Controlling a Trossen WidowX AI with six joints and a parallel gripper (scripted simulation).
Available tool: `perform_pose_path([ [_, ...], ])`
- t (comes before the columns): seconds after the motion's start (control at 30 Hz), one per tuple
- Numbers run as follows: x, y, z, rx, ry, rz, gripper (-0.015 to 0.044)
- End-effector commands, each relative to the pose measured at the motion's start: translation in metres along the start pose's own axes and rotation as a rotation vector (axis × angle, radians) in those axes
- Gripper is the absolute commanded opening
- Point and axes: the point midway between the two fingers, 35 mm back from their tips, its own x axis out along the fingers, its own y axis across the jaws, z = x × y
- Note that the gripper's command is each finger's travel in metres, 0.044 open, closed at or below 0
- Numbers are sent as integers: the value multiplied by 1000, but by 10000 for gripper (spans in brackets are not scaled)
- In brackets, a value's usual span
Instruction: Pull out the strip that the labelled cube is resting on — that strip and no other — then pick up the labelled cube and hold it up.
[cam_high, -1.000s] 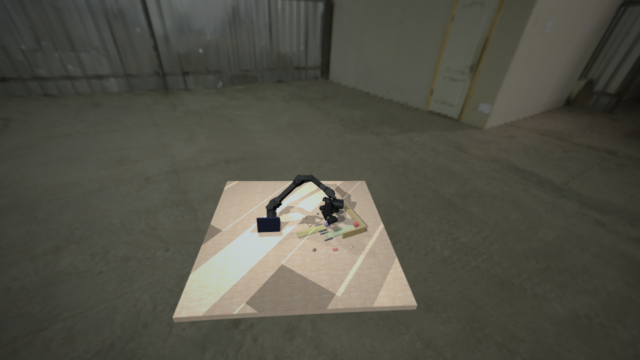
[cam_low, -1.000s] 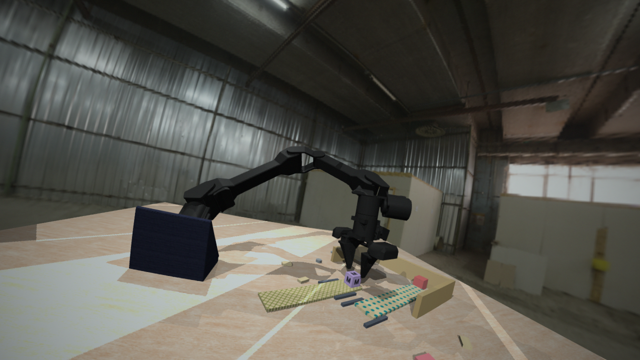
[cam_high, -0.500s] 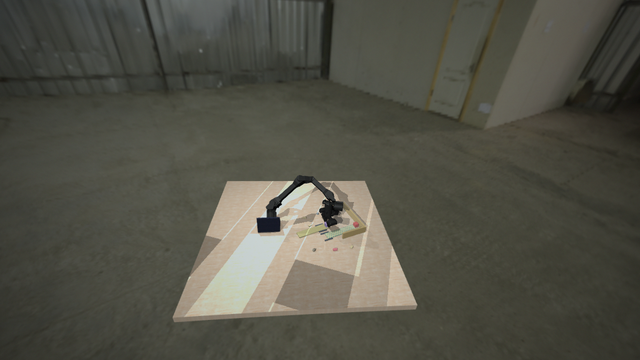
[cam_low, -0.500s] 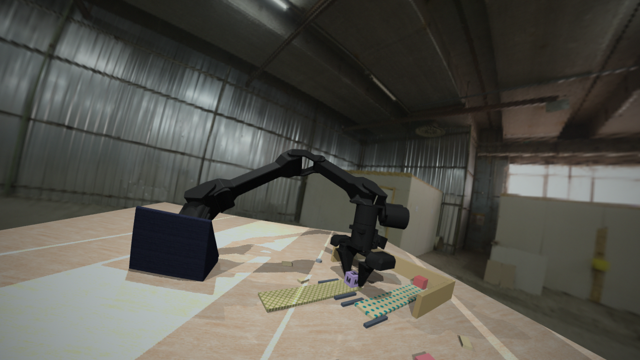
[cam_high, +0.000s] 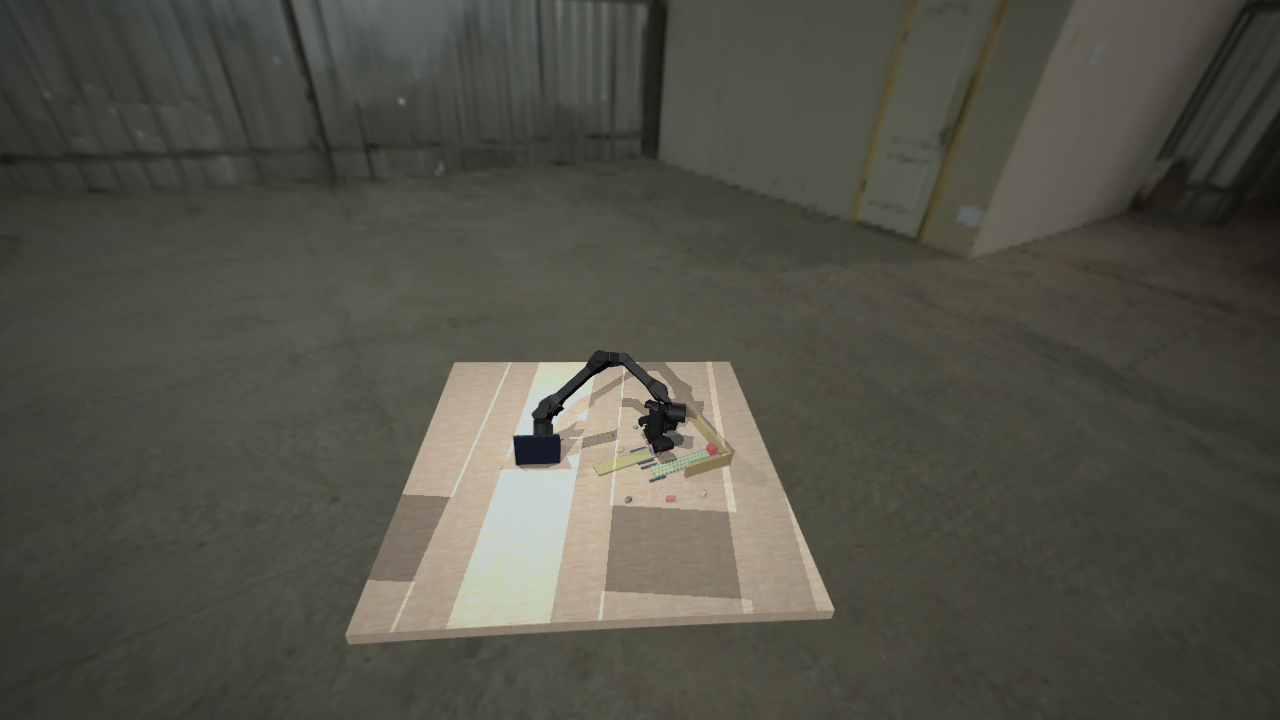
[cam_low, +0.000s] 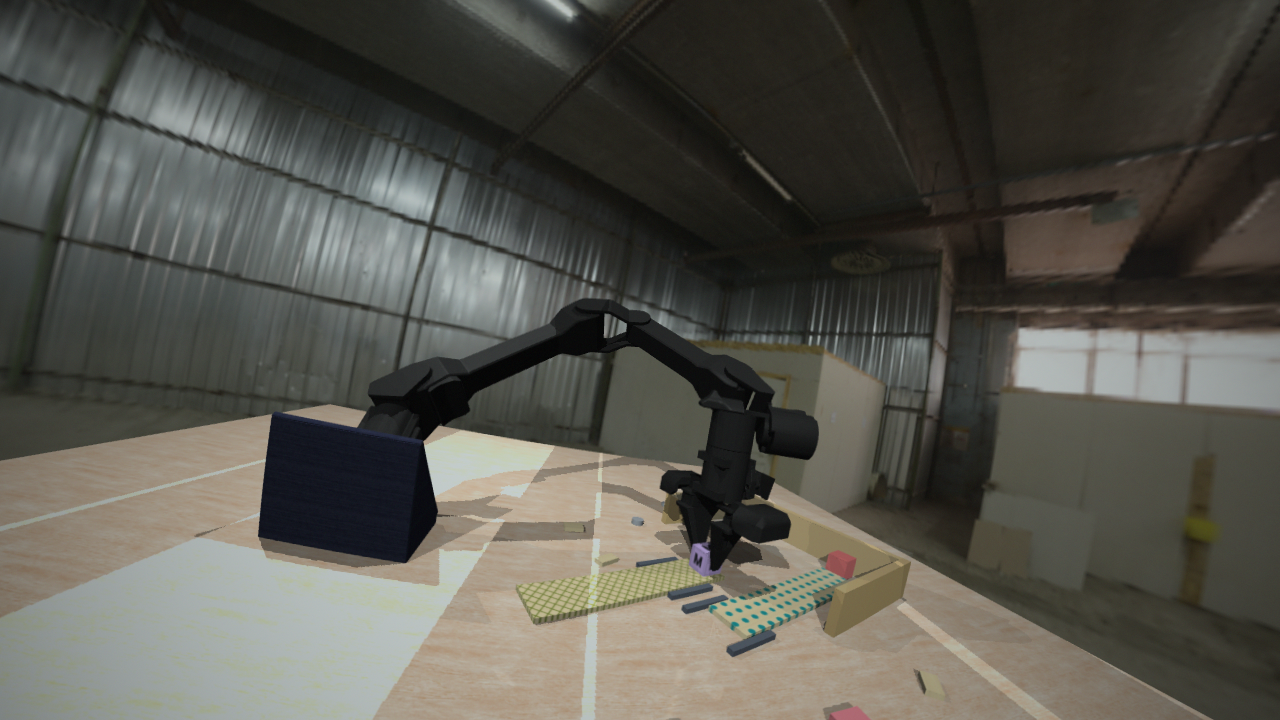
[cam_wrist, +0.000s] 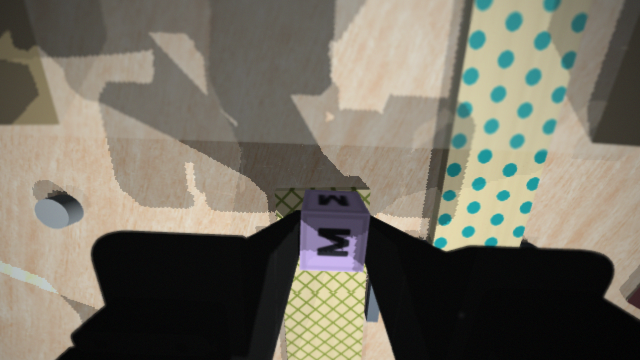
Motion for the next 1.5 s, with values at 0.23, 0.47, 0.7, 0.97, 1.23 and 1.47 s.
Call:
perform_pose_path([
  [0.23, -8, 3, -9, -1, 2, 0, 0],
  [0.47, -30, 11, -38, 3, 5, 2, 0],
  [0.7, -42, 18, -57, 5, 6, 6, 0],
  [0.97, -43, 25, -79, 6, 6, 6, 0],
  [1.23, -42, 34, -105, 7, 7, 6, 0],
  [1.47, -70, 34, -105, 7, 8, 4, 0],
])
